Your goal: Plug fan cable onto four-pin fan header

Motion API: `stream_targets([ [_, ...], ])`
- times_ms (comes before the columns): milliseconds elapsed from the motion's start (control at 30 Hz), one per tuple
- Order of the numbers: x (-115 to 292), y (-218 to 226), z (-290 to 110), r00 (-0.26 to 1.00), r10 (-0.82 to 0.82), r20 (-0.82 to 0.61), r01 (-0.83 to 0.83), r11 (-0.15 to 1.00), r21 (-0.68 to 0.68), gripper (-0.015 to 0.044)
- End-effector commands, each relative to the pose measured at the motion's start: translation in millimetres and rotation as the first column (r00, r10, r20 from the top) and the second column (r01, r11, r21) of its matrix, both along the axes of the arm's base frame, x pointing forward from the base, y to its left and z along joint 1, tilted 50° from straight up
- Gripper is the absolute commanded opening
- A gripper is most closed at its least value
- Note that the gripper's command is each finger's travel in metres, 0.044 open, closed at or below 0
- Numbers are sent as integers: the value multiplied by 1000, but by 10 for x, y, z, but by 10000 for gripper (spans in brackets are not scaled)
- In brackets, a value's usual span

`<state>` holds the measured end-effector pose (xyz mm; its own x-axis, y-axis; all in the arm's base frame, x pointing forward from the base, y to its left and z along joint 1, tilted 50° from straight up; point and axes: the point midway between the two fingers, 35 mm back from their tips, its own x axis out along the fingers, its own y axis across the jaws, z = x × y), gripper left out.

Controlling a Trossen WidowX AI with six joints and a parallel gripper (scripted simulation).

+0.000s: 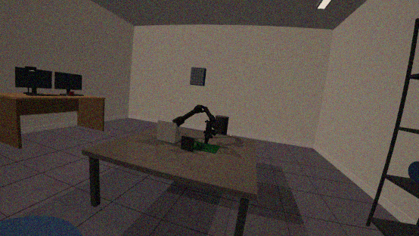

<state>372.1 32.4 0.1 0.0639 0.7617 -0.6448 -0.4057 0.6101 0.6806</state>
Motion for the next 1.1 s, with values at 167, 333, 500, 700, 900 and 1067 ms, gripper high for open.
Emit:
stream_targets([
  [167,4,-200,144,999,1,36,0,1000,-9,0],
  [333,-110,-217,122,981,108,158,-105,994,-31,0],
  [500,-232,-231,99,935,219,279,-208,976,-66,0],
  [700,-381,-243,71,844,344,412,-322,938,-125,0],
  [900,-534,-249,45,717,458,525,-420,886,-199,0],
  [1067,-663,-248,23,589,539,602,-486,832,-269,0],
])
